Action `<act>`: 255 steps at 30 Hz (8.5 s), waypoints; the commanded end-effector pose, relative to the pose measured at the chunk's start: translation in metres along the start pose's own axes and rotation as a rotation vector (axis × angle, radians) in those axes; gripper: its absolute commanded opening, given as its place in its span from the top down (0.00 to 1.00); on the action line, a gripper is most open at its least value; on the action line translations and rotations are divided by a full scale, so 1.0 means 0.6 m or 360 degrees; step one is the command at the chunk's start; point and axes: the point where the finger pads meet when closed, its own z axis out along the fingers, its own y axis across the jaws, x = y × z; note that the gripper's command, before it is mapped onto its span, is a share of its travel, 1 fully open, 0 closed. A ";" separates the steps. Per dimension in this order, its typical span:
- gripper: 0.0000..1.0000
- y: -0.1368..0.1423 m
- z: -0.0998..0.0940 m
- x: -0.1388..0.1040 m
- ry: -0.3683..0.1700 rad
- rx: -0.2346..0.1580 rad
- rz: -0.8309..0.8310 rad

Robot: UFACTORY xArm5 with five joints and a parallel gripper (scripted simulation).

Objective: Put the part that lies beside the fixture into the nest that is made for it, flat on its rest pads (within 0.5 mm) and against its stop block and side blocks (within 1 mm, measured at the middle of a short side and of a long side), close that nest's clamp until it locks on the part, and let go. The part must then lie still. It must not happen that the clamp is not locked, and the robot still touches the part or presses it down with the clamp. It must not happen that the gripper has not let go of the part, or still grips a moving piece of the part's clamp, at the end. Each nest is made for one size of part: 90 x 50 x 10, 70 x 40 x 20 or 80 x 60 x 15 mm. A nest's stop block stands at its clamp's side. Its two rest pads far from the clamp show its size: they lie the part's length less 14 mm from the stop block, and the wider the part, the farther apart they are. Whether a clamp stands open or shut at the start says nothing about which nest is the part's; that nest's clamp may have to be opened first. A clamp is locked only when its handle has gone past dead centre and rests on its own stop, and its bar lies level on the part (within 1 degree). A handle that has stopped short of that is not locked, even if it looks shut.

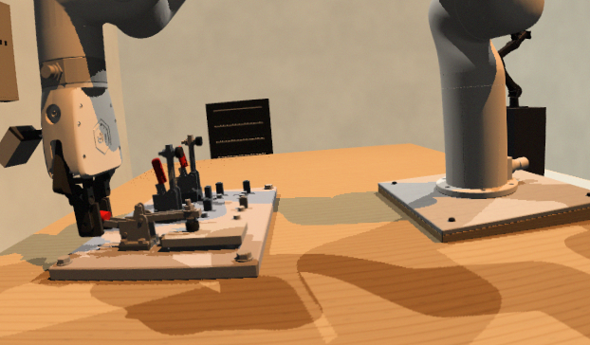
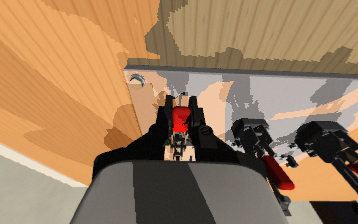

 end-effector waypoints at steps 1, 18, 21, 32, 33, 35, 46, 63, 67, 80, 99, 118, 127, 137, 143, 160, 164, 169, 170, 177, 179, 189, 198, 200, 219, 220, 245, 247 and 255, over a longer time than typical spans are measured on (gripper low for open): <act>1.00 -0.001 0.001 0.003 0.0004 0.0001 0.0000; 1.00 -0.001 0.004 0.004 0.0004 0.0001 0.0000; 1.00 -0.001 0.004 0.004 0.0004 0.0001 0.0000; 1.00 -0.001 0.004 0.004 0.0004 0.0001 0.0000; 1.00 -0.001 0.004 0.004 0.0004 0.0001 0.0000; 1.00 -0.001 0.004 0.004 0.0004 0.0001 0.0000; 1.00 -0.001 0.009 0.006 0.0004 0.0001 0.0000; 1.00 -0.001 0.011 0.007 0.0004 0.0001 0.0000; 1.00 -0.001 0.011 0.007 0.0004 0.0001 0.0000; 0.53 -0.001 0.011 0.007 0.0004 0.0001 0.0000; 0.53 -0.001 0.011 0.007 0.0004 0.0001 0.0000; 0.53 -0.001 -0.063 0.006 0.0004 0.0001 0.0000; 0.53 -0.001 -0.089 0.006 0.0004 0.0001 0.0000; 0.53 -0.001 -0.089 0.006 0.0004 0.0001 0.0000; 1.00 -0.001 -0.089 0.006 0.0004 0.0001 0.0000; 1.00 -0.001 -0.089 0.006 0.0004 0.0001 0.0000; 1.00 -0.001 -0.089 0.006 0.0004 0.0001 0.0000; 1.00 -0.001 -0.089 0.006 0.0004 0.0001 0.0000; 1.00 -0.001 -0.089 0.006 0.0004 0.0001 0.0000; 1.00 -0.001 -0.089 0.006 0.0004 0.0001 0.0000; 1.00 -0.001 -0.089 0.006 0.0004 0.0001 0.0000; 1.00 0.000 -0.089 0.004 0.0004 0.0001 0.0000; 1.00 0.000 -0.089 0.002 0.0004 0.0001 0.0000; 1.00 0.000 -0.089 0.002 0.0004 0.0001 0.0000; 1.00 0.000 -0.086 0.002 0.0004 0.0001 0.0000; 1.00 0.000 -0.086 0.002 0.0004 0.0001 0.0000; 1.00 0.000 -0.084 0.002 0.0004 0.0001 0.0000; 1.00 0.000 -0.081 0.003 0.0004 0.0001 0.0000; 1.00 -0.001 -0.069 0.004 0.0004 0.0001 0.0000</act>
